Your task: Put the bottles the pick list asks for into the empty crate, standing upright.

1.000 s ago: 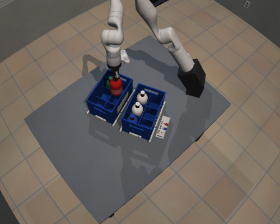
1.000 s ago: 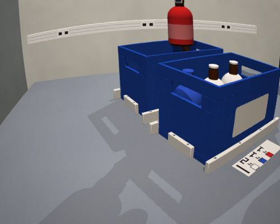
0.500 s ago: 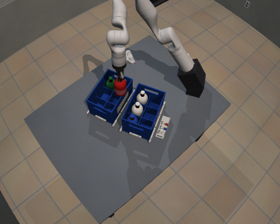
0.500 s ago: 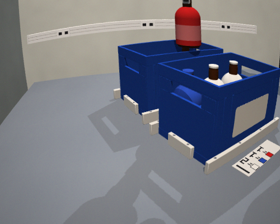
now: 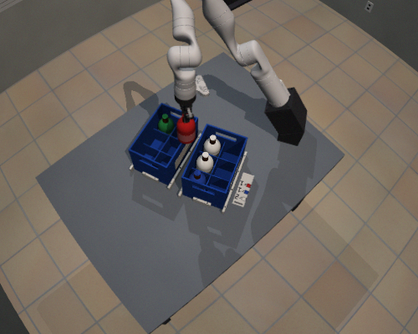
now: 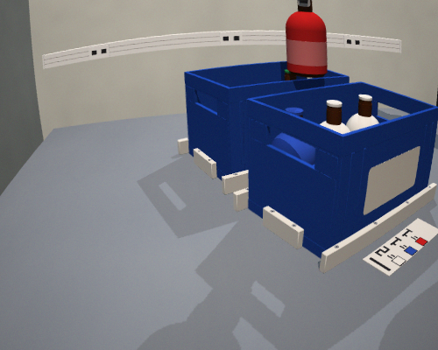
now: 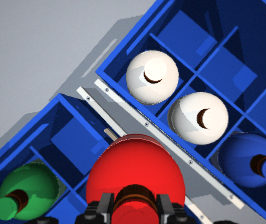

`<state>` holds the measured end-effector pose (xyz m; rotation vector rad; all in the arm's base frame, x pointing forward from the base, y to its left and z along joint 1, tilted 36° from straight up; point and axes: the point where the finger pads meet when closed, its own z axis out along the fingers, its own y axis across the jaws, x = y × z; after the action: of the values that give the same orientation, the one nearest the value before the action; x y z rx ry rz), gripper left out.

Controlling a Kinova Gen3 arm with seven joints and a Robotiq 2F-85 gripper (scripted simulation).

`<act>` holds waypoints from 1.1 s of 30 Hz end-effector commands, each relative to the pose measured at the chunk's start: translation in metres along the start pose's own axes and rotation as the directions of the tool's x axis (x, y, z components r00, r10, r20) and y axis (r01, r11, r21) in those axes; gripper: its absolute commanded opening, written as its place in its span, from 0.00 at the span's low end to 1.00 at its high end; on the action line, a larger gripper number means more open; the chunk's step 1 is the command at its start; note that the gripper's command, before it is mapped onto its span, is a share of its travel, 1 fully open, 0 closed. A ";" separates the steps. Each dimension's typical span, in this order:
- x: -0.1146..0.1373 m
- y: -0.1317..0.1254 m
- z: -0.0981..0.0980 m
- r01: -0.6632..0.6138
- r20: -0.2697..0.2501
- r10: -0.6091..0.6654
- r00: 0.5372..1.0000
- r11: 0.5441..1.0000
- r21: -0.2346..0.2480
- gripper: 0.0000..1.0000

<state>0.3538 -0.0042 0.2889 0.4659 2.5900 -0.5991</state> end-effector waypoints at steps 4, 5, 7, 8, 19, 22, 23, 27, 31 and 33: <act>0.012 0.006 0.000 0.000 0.001 0.000 1.000 1.000 -0.001 0.10; 0.012 0.006 0.000 0.000 0.001 0.000 1.000 1.000 -0.001 0.10; 0.014 0.007 0.000 0.000 0.001 0.000 1.000 1.000 -0.001 0.10; 0.016 0.007 0.000 0.000 0.001 0.000 1.000 1.000 -0.001 0.10; 0.036 0.016 0.000 0.000 0.001 0.000 1.000 1.000 -0.001 0.10; 0.039 0.018 0.000 0.000 0.001 0.000 1.000 1.000 -0.001 0.10; 0.039 0.018 0.000 0.000 0.001 0.000 1.000 1.000 -0.001 0.10; 0.047 0.021 0.000 0.000 0.001 0.000 1.000 1.000 -0.001 0.10; 0.054 0.024 0.000 0.000 0.001 0.000 1.000 1.000 -0.001 0.10; 0.058 0.026 0.000 0.000 0.001 0.000 1.000 1.000 -0.001 0.10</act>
<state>0.3185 0.0273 0.2555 0.4659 2.5899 -0.5992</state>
